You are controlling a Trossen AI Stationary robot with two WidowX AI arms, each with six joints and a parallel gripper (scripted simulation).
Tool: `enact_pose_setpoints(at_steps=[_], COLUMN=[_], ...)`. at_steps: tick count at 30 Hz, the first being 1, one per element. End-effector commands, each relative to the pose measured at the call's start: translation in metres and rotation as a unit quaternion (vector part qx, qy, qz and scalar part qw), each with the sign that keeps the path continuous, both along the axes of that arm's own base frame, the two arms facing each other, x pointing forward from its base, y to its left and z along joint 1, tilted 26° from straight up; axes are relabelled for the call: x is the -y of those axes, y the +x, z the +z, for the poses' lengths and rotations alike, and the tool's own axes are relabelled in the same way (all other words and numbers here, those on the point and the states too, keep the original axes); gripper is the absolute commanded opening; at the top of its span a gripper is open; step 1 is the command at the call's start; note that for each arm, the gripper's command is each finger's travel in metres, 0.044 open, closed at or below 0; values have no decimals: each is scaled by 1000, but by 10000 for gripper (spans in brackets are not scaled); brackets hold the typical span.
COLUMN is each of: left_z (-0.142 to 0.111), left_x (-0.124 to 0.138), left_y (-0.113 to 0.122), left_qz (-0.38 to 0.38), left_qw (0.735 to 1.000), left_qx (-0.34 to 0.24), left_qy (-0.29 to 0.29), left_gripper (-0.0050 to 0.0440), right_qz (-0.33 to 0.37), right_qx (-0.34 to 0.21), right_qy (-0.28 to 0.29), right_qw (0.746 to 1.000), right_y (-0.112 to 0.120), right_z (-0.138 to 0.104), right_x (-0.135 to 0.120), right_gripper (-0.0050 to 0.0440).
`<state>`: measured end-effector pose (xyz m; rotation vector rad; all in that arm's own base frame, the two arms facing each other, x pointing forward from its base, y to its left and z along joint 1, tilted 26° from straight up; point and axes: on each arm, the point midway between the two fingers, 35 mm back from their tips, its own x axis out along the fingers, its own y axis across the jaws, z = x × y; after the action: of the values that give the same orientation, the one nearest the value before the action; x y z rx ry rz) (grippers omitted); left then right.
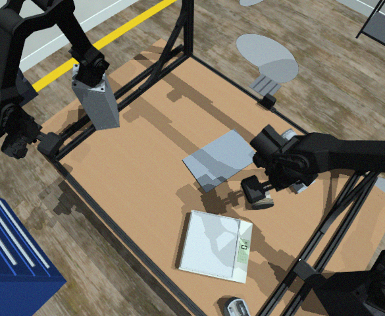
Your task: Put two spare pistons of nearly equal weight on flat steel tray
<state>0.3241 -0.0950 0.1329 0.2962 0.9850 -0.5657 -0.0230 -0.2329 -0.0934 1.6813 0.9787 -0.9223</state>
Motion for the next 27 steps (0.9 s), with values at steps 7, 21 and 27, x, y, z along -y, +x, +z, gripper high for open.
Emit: enact_pose_setpoints(at_steps=[7,21,27], left_z=[2,-1,-3], left_x=[1,2,2], left_y=[1,2,2], left_qz=[97,154,150], left_qw=[995,986,987], left_qx=[-37,-63,-63], left_qy=[0,1,2], left_gripper=[378,378,378], right_qz=[0,0,0], right_qx=[1,1,1], right_qy=[0,0,0], right_qw=[1000,1000,1000], right_y=[0,0,0], right_z=[0,0,0], right_x=[0,0,0], right_gripper=[440,440,440])
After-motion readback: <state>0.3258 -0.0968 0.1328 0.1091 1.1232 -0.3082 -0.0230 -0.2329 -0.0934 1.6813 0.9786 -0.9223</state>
